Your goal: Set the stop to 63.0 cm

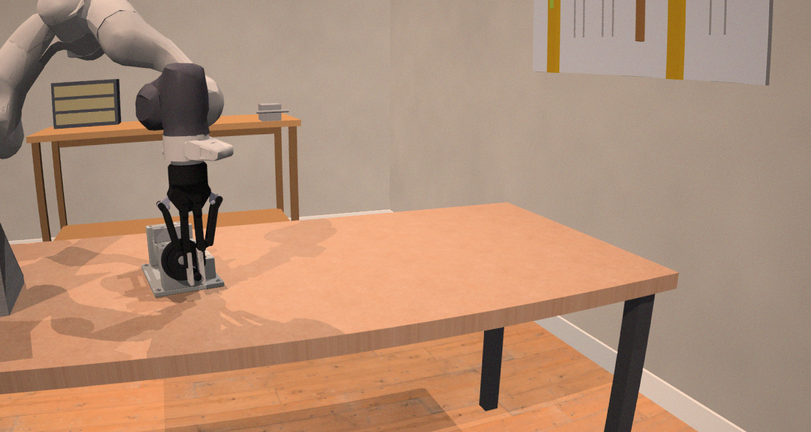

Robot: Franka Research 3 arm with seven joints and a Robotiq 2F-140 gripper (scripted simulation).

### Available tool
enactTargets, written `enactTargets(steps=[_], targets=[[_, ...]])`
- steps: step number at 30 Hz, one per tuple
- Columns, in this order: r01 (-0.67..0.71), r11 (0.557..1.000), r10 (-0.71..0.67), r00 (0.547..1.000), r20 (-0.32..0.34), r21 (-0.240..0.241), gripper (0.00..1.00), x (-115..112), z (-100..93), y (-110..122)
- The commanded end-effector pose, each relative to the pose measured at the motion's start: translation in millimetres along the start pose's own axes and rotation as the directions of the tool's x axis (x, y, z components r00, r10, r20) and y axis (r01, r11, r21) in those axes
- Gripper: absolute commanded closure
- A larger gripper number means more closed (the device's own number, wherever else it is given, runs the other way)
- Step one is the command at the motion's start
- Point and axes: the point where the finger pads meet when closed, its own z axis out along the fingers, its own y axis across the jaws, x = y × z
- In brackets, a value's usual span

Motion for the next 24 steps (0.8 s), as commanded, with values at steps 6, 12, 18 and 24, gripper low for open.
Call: enactTargets(steps=[6,12,18,24], targets=[[-0.009,1.000,0.009,1.000,-0.001,0.000,0.96,0,-19.1,-11],[-0.009,1.000,0.009,1.000,-0.001,0.000,0.96,0,-36.2,-8],[-0.009,1.000,0.009,1.000,-0.001,0.000,0.96,0,-46.8,1],[-0.009,1.000,0.009,1.000,-0.001,0.000,0.96,0,-50.1,8]])
